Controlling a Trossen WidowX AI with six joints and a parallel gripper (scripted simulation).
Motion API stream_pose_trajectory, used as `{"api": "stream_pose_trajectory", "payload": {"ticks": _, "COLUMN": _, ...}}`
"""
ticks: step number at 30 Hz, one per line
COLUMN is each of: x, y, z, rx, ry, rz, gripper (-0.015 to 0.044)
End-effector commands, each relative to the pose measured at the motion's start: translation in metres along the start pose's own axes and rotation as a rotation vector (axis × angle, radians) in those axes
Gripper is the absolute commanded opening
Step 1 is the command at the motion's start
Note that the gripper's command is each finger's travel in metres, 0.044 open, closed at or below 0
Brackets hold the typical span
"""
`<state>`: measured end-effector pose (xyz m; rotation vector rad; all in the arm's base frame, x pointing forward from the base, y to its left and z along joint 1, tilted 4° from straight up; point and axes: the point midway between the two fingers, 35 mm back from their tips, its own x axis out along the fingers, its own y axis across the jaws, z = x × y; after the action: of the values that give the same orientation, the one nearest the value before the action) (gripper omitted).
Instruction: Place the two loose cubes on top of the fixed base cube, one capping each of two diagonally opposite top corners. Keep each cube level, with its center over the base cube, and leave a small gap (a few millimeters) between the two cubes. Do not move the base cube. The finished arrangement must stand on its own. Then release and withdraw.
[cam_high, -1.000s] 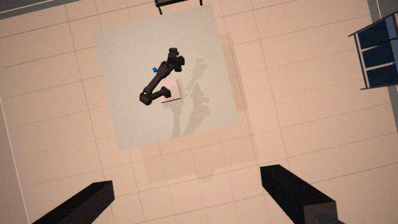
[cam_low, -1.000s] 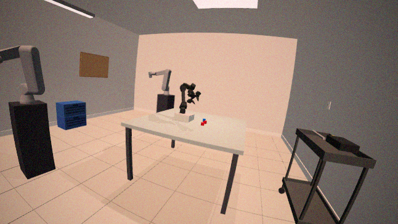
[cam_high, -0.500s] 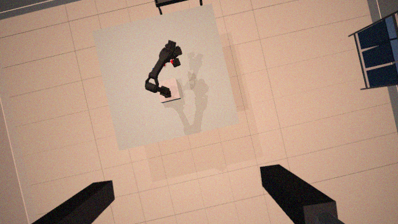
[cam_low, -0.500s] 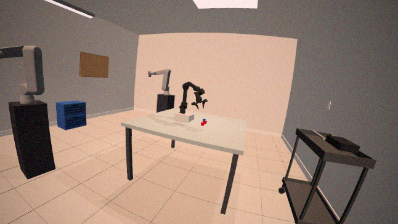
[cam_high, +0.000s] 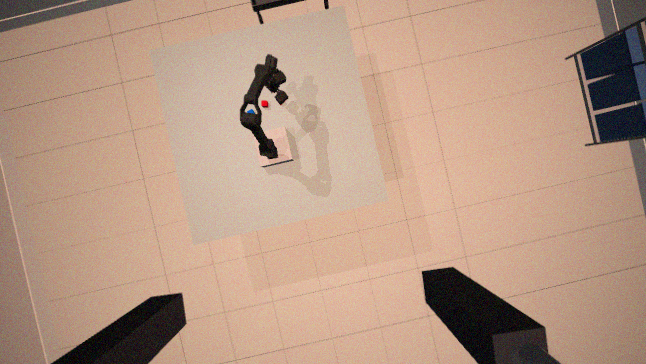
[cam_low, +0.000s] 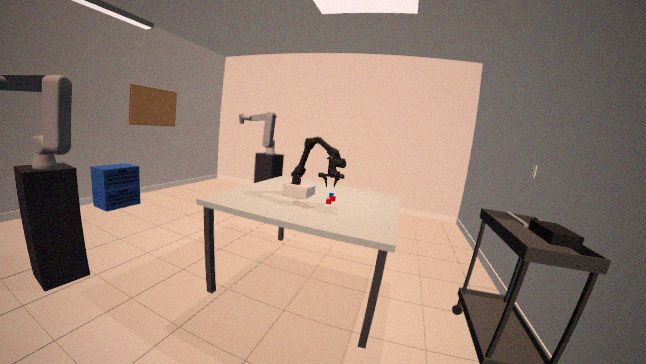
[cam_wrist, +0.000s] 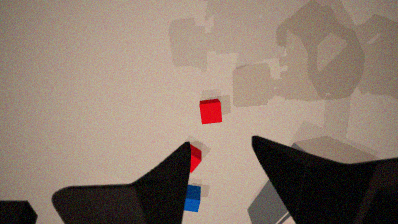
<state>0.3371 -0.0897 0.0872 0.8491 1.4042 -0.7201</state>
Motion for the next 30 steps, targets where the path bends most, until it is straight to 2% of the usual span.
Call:
{"api": "stream_pose_trajectory", "payload": {"ticks": 1, "x": 0.002, "y": 0.003, "z": 0.0, "rx": -0.028, "ry": 0.009, "rz": -0.02, "gripper": 0.0265}}
{"api": "stream_pose_trajectory", "payload": {"ticks": 3, "x": 0.008, "y": 0.003, "z": 0.0, "rx": -0.028, "ry": 0.009, "rz": -0.02, "gripper": 0.0265}}
{"api": "stream_pose_trajectory", "payload": {"ticks": 9, "x": 0.062, "y": 0.001, "z": -0.001, "rx": -0.028, "ry": 0.009, "rz": -0.02, "gripper": 0.0265}}
{"api": "stream_pose_trajectory", "payload": {"ticks": 30, "x": 0.093, "y": 0.001, "z": -0.001, "rx": -0.028, "ry": 0.009, "rz": -0.02, "gripper": 0.0265}}
